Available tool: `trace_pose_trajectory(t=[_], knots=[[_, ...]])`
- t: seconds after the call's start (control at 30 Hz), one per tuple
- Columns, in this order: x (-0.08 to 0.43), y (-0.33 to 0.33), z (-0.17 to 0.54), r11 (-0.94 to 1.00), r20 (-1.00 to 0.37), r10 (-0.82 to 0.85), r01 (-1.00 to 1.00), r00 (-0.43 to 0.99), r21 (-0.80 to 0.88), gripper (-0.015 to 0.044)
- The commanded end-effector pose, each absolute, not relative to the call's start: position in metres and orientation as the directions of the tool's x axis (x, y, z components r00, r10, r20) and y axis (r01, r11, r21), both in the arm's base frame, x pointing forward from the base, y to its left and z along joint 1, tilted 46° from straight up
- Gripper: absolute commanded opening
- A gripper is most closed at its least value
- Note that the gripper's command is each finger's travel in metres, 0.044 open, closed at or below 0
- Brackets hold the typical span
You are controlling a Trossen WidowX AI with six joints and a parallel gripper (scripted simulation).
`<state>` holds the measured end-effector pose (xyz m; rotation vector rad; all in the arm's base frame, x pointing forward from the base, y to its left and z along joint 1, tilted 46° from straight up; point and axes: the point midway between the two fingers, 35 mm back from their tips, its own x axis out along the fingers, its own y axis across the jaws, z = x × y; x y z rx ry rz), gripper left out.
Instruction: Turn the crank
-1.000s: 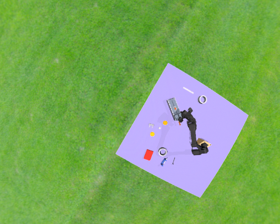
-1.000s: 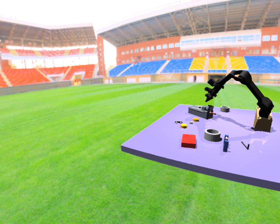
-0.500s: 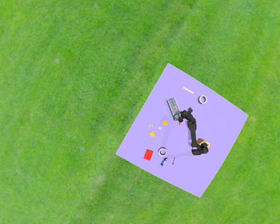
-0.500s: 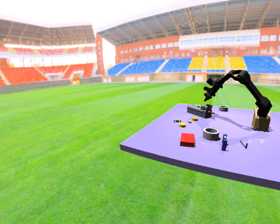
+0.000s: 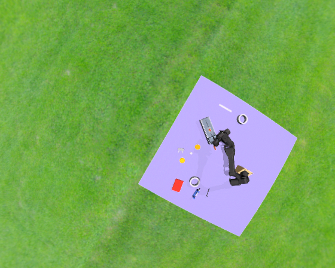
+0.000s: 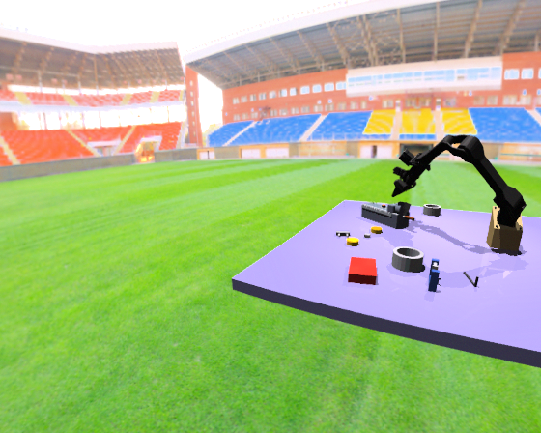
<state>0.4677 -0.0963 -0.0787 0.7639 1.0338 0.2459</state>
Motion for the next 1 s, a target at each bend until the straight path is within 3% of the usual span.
trace_pose_trajectory(t=[0.0, 0.53, 0.97], knots=[[0.4677, -0.0963, -0.0788, 0.722, -0.682, 0.523, 0.160, 0.511, 0.673, 0.0414], [0.4677, -0.0963, -0.0788, 0.722, -0.682, 0.523, 0.160, 0.511, 0.673, 0.0000], [0.4677, -0.0963, -0.0787, 0.722, -0.682, 0.523, 0.160, 0.512, 0.674, 0.0000]])
